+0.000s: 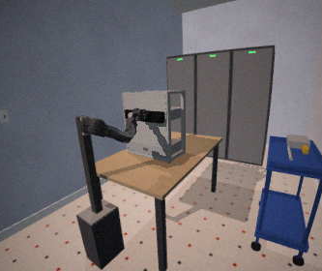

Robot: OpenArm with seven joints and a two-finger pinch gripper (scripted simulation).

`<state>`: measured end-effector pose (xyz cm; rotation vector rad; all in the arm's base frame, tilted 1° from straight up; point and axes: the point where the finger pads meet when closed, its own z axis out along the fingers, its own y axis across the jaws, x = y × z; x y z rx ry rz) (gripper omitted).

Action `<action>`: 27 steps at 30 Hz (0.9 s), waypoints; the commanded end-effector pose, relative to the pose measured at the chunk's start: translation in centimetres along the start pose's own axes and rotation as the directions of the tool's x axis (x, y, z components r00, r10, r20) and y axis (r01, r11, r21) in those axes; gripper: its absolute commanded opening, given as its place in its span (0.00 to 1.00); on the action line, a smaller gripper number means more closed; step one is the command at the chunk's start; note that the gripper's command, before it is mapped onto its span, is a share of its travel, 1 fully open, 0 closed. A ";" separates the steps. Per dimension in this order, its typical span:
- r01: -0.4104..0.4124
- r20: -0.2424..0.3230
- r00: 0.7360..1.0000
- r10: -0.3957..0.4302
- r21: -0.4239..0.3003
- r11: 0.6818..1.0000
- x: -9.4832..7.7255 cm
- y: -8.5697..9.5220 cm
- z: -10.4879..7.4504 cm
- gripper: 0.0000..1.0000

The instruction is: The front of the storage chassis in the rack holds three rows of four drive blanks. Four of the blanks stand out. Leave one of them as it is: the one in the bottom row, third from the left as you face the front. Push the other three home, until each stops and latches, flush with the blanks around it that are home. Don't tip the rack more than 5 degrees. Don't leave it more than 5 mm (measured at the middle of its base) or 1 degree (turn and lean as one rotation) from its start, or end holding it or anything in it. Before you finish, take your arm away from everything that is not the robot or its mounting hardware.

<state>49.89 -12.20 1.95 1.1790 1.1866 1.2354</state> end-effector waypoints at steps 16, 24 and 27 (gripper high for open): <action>-0.012 0.024 1.000 0.011 0.047 0.999 -0.8 -1.4 0.0 0.00; -0.012 0.021 1.000 0.011 0.042 0.999 -0.6 -1.2 -3.0 0.00; -0.012 0.021 1.000 0.011 0.042 0.999 -0.6 -1.1 -5.0 0.00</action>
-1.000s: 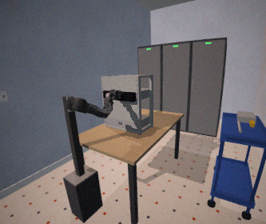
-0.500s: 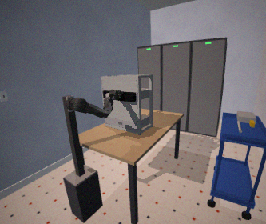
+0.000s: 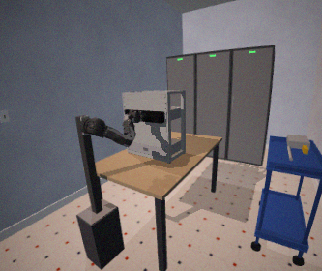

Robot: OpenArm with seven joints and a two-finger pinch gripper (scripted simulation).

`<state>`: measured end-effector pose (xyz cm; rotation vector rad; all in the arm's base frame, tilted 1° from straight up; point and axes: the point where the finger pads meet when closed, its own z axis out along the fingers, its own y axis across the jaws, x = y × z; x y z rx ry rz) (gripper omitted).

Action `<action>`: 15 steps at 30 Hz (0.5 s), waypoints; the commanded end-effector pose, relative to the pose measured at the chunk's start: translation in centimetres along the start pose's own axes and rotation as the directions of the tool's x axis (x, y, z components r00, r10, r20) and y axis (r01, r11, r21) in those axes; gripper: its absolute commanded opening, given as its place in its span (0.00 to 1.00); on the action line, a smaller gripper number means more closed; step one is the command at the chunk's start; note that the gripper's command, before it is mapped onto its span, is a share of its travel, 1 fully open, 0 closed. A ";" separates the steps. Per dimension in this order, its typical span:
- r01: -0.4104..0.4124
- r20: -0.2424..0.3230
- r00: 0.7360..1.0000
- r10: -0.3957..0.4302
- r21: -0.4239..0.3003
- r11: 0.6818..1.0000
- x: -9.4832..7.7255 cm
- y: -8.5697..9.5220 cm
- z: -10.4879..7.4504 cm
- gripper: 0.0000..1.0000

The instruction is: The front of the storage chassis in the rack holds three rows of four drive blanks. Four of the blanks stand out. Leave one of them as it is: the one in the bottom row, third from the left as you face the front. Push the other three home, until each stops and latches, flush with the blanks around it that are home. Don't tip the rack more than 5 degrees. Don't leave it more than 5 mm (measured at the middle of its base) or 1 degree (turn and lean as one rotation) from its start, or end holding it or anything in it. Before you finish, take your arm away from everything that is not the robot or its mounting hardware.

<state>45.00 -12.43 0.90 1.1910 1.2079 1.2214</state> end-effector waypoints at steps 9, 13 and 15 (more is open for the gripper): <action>-0.018 0.023 1.000 0.017 0.018 1.000 -0.3 -0.2 -4.4 0.00; -0.017 0.023 1.000 0.017 0.018 1.000 -0.3 -0.2 -5.4 0.00; -0.017 0.024 1.000 0.017 0.019 1.000 -0.3 -0.2 -5.5 0.00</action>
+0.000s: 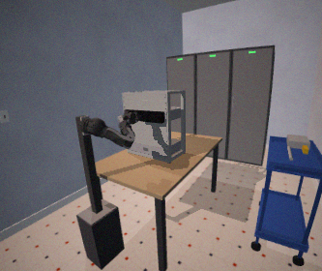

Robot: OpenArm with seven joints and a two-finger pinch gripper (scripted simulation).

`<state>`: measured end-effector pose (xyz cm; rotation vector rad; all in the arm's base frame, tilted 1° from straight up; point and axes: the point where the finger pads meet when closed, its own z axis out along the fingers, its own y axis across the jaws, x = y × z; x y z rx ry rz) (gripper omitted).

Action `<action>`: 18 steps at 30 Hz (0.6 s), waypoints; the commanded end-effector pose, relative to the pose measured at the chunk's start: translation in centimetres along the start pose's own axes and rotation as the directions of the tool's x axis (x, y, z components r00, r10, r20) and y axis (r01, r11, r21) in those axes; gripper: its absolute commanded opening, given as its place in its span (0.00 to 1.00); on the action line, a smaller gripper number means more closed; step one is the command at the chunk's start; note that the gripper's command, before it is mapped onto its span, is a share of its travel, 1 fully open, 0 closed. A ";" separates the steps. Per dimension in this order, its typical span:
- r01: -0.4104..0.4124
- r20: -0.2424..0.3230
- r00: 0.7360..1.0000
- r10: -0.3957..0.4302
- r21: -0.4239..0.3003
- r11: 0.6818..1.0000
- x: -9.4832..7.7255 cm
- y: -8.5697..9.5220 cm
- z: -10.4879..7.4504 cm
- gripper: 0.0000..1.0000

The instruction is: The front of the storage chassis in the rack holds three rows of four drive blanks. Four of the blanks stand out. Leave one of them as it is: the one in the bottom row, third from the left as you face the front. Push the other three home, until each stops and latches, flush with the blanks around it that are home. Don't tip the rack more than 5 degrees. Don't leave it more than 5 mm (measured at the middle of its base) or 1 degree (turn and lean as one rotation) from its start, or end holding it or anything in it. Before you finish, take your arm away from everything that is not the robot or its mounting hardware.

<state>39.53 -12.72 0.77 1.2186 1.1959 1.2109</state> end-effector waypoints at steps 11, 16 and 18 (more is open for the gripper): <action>-0.004 0.005 1.000 0.004 0.008 1.000 -1.1 -0.6 -0.1 0.00; -0.004 0.006 1.000 0.004 0.009 1.000 -3.2 -1.6 -0.2 0.00; -0.004 0.006 1.000 0.004 0.009 1.000 -4.3 -2.1 -0.2 0.00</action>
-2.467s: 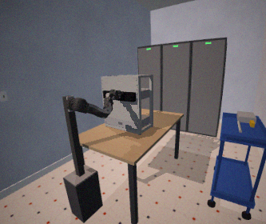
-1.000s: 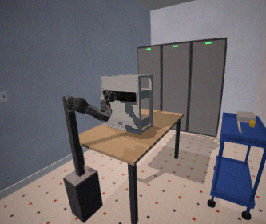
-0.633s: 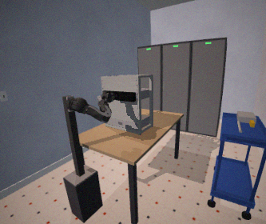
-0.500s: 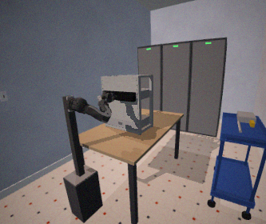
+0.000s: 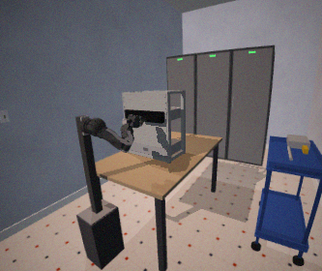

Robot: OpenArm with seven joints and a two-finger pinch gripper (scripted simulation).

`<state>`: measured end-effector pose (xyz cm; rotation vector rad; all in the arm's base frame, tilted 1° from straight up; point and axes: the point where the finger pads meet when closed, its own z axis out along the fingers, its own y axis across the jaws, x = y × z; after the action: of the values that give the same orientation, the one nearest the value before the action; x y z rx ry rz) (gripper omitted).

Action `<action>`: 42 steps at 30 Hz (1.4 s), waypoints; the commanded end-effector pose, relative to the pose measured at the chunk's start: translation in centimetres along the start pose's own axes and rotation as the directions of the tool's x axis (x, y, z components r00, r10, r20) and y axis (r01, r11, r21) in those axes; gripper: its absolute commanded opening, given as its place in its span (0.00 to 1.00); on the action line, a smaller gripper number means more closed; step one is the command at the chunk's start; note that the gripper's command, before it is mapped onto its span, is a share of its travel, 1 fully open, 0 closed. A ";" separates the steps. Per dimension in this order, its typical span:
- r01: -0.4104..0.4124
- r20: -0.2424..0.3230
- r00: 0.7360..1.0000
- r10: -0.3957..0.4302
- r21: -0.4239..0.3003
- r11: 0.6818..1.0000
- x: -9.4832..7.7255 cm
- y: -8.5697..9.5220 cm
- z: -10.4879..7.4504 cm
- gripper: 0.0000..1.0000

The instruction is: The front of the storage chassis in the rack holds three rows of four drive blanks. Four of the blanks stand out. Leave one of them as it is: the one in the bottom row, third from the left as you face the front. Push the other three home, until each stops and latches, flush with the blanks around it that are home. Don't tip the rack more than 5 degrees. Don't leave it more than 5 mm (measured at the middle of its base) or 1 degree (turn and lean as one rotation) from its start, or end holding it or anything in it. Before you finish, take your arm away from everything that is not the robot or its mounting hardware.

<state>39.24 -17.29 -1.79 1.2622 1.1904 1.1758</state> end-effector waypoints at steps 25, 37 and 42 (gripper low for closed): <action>0.001 -0.028 1.000 -0.002 -0.022 1.000 -5.8 -2.3 0.1 0.00; 0.001 -0.028 1.000 -0.002 -0.028 1.000 -5.7 -1.9 4.6 0.00; 0.001 -0.028 1.000 -0.002 -0.023 1.000 -5.6 -2.1 5.8 0.00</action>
<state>44.70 -23.24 -4.32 1.2457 1.1935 1.2038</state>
